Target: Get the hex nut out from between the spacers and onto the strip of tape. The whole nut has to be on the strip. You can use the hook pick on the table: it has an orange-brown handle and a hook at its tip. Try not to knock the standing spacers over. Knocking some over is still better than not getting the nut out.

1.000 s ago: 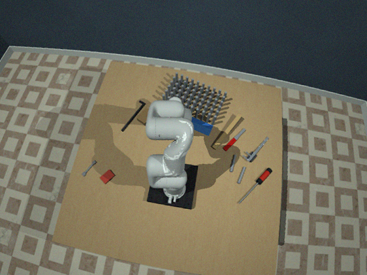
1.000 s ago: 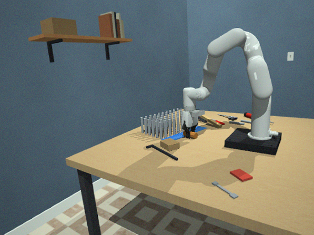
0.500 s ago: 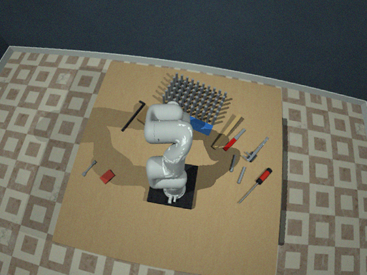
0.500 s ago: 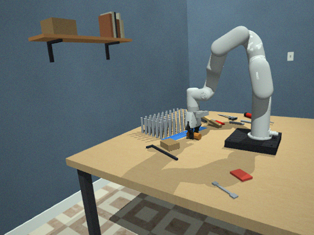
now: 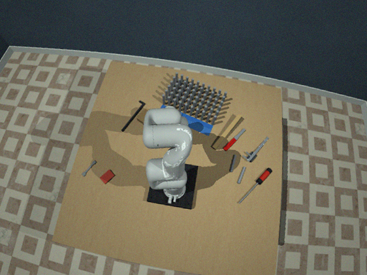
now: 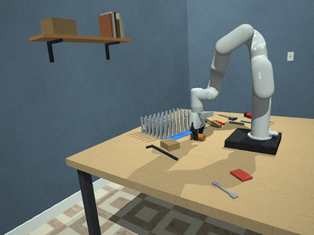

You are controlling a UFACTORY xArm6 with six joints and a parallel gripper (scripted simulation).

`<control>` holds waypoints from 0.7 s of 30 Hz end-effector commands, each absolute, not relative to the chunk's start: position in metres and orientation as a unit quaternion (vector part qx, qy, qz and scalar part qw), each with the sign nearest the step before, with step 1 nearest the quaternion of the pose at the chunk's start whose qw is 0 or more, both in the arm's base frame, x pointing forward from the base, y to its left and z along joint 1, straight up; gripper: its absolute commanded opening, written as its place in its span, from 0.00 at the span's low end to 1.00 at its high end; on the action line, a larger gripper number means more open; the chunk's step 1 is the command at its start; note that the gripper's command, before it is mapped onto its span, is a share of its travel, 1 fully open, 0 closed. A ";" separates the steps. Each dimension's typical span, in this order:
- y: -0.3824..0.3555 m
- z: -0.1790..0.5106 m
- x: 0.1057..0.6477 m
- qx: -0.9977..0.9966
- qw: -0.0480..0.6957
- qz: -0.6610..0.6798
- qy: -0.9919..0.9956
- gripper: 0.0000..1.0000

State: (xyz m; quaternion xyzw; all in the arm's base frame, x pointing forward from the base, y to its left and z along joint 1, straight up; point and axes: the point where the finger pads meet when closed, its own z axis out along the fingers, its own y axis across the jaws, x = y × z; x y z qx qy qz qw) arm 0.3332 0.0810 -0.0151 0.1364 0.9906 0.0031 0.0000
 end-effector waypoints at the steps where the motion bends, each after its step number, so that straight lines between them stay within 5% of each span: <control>1: 0.084 -0.014 0.324 0.136 0.002 0.004 0.991 0.00; 21: 0.093 -0.014 0.291 0.136 0.002 0.004 0.991 0.00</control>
